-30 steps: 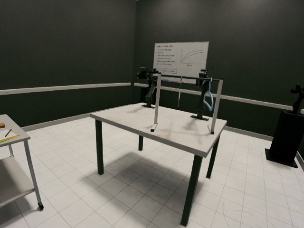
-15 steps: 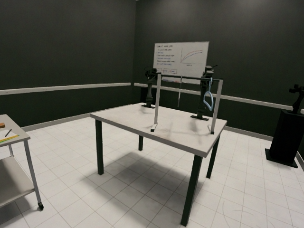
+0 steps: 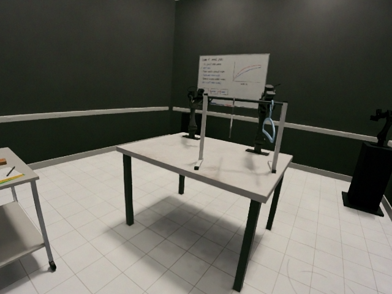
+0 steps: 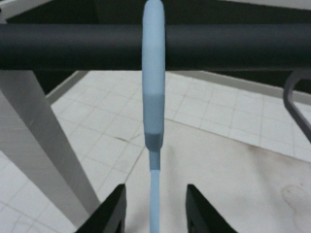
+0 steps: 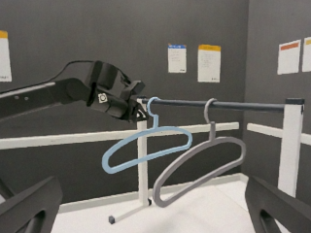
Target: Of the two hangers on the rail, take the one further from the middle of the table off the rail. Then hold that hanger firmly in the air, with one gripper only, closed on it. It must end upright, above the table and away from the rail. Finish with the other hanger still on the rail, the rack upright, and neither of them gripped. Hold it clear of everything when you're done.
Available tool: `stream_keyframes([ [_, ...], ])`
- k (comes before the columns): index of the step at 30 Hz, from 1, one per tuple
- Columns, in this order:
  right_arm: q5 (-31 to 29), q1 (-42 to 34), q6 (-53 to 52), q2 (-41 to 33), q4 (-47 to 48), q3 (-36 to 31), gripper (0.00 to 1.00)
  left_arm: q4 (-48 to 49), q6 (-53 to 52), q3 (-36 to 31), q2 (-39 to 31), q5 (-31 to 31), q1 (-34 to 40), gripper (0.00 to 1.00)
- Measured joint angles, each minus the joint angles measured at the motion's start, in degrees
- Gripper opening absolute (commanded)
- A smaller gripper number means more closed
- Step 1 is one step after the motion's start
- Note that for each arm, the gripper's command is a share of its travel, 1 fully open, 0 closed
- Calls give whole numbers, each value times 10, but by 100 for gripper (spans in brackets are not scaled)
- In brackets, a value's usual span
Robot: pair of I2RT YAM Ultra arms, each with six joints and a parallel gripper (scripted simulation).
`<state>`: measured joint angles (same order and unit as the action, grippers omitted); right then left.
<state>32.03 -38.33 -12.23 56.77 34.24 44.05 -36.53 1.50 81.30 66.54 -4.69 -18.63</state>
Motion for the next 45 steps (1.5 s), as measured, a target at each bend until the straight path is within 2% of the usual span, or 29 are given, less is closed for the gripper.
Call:
stream_keyframes([
  [25, 0, 0, 0, 0, 3, 0, 100, 24, 0, 7, 53, 7, -6, 31],
  [36, 0, 0, 0, 0, 3, 0, 100, 46, 0, 8, 78, 9, -9, 17],
  [45, 0, 0, 0, 0, 3, 0, 100, 61, 0, 13, 94, 11, -10, 12],
])
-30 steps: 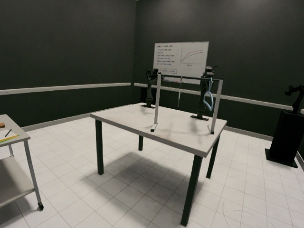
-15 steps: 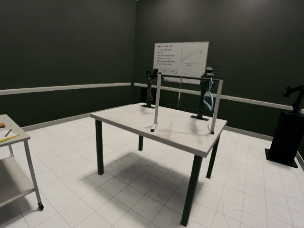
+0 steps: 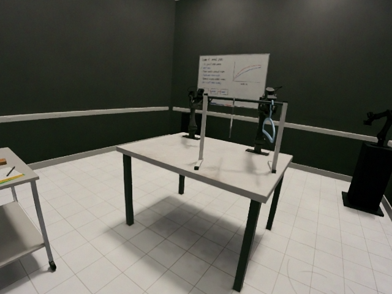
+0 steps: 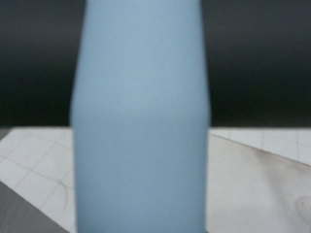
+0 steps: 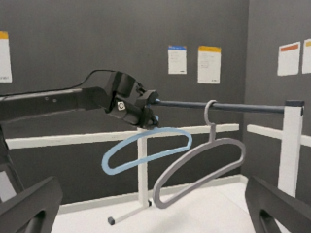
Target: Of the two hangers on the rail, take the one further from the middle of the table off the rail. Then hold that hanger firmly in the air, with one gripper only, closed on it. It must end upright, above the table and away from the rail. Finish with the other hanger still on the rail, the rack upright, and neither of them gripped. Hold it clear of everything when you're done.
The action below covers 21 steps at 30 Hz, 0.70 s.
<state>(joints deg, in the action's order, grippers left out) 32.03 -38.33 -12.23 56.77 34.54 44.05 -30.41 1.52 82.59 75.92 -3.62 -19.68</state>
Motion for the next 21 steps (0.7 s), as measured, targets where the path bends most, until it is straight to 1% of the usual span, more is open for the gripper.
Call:
stream_keyframes([
  [10, 0, 0, 0, 0, 0, 0, 100, 5, 0, 0, 3, 0, 0, 11],
  [16, 0, 0, 0, 0, 0, 0, 100, 6, -2, 0, 3, 1, 0, 3],
  [17, 0, 0, 0, 0, 0, 0, 100, 6, -1, 0, 3, 1, 0, 0],
  [21, 0, 0, 0, 0, 0, 0, 100, 5, -1, 2, 4, 1, 0, 0],
])
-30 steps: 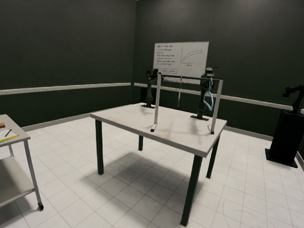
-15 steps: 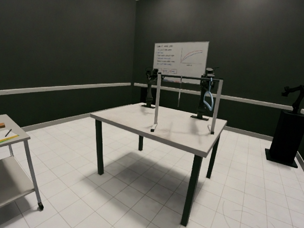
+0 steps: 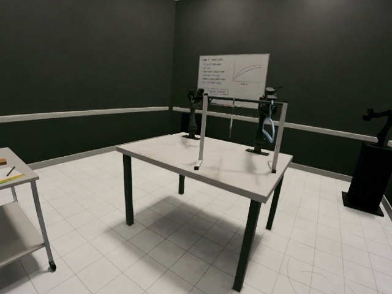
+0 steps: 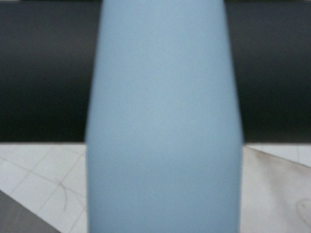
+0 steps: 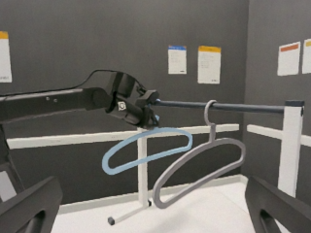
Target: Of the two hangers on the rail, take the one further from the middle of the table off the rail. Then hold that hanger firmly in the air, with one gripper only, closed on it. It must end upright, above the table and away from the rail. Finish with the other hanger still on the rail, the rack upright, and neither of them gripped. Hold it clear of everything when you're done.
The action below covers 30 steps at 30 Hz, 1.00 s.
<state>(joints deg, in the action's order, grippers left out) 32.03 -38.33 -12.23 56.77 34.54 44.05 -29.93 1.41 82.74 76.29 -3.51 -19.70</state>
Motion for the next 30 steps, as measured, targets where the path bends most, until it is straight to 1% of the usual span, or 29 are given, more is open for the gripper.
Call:
stream_keyframes([
  [3, 0, 0, 0, 0, 0, 0, 100, -15, 0, 17, 8, 0, 0, 0],
  [6, 0, 0, 0, 0, 0, 0, 100, -39, 0, 57, 24, 0, 0, 0],
  [12, 0, 0, 0, 0, 0, 0, 100, -81, 0, 117, 38, 0, 0, 0],
  [21, 16, 0, -6, 0, 0, 0, 100, -107, 0, 122, 33, 0, 0, 0],
  [30, 46, 0, -13, 0, -4, 0, 100, -134, 0, 120, -14, 1, 0, 0],
])
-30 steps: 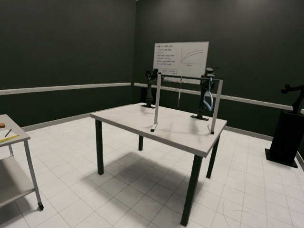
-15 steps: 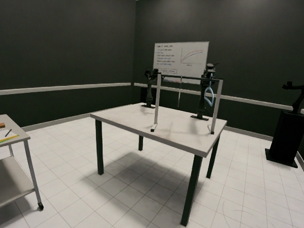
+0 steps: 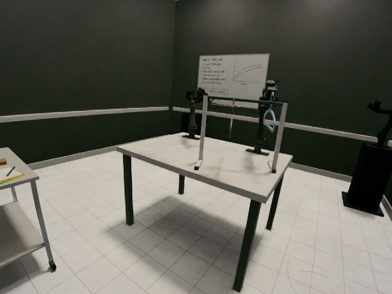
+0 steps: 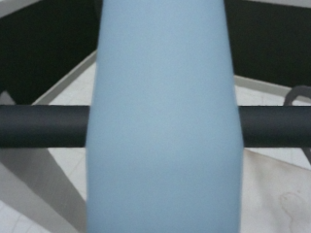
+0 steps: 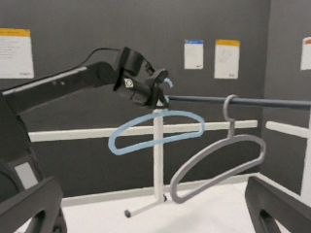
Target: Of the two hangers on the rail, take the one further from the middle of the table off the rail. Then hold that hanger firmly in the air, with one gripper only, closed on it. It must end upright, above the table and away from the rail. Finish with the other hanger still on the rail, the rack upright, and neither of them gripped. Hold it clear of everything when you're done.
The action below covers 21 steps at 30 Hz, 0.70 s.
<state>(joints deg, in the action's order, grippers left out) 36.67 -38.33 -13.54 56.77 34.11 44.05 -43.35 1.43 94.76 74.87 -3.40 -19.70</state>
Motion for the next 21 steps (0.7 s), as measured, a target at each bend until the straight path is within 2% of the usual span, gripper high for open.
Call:
stream_keyframes([
  [10, 41, 0, -9, 0, -8, 0, 100, -60, 0, -36, -104, -7, 9, 0],
  [21, 59, 0, -13, 0, -10, 0, 100, -114, 7, -46, -173, -25, 30, 0],
])
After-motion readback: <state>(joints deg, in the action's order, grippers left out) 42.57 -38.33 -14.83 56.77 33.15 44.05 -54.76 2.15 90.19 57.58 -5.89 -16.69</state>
